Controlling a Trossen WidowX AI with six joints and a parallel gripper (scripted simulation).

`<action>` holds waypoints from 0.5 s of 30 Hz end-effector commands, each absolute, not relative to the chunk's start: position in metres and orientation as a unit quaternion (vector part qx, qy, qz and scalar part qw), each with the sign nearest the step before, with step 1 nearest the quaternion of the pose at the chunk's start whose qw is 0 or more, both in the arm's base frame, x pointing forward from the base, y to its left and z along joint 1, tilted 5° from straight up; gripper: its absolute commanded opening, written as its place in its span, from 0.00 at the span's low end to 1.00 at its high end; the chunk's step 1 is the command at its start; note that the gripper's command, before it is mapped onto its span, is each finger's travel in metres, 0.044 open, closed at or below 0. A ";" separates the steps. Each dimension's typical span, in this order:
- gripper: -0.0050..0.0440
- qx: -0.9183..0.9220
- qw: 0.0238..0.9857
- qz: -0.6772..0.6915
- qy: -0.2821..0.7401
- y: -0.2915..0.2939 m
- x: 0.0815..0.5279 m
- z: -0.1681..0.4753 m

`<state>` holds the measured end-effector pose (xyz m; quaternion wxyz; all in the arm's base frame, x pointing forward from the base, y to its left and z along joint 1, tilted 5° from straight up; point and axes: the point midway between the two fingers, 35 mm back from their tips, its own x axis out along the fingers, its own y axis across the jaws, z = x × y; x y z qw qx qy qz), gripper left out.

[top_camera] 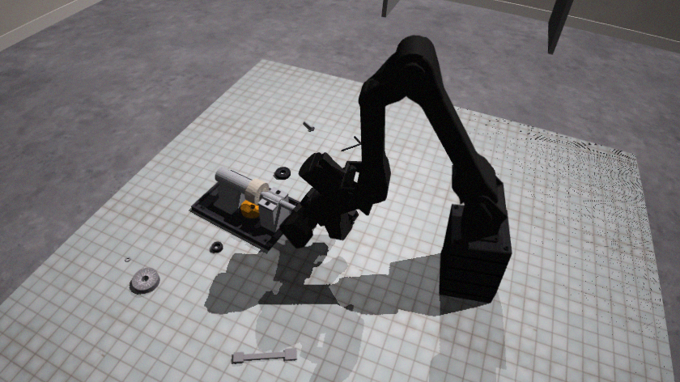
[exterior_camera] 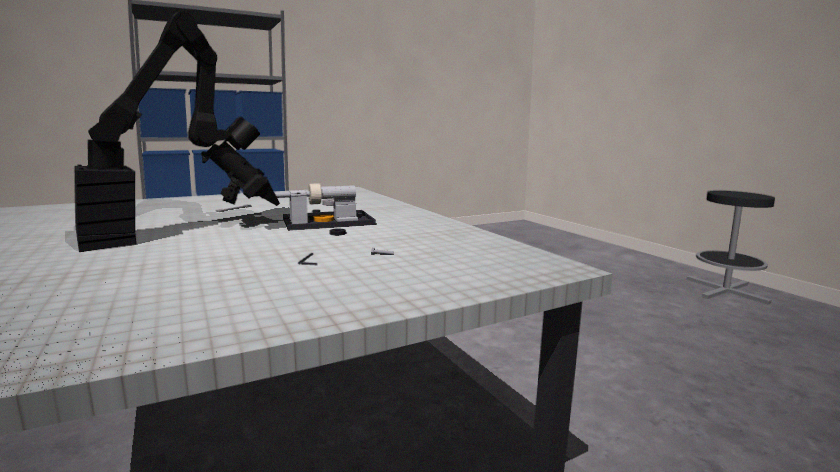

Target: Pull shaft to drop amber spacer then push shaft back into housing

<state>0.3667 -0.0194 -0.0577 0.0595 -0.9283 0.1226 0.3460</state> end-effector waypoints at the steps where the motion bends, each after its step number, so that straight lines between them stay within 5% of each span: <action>1: 0.10 -0.930 0.059 0.341 0.124 -0.021 0.372 -0.055; 15: 0.10 -0.930 0.059 0.341 0.124 -0.022 0.377 -0.054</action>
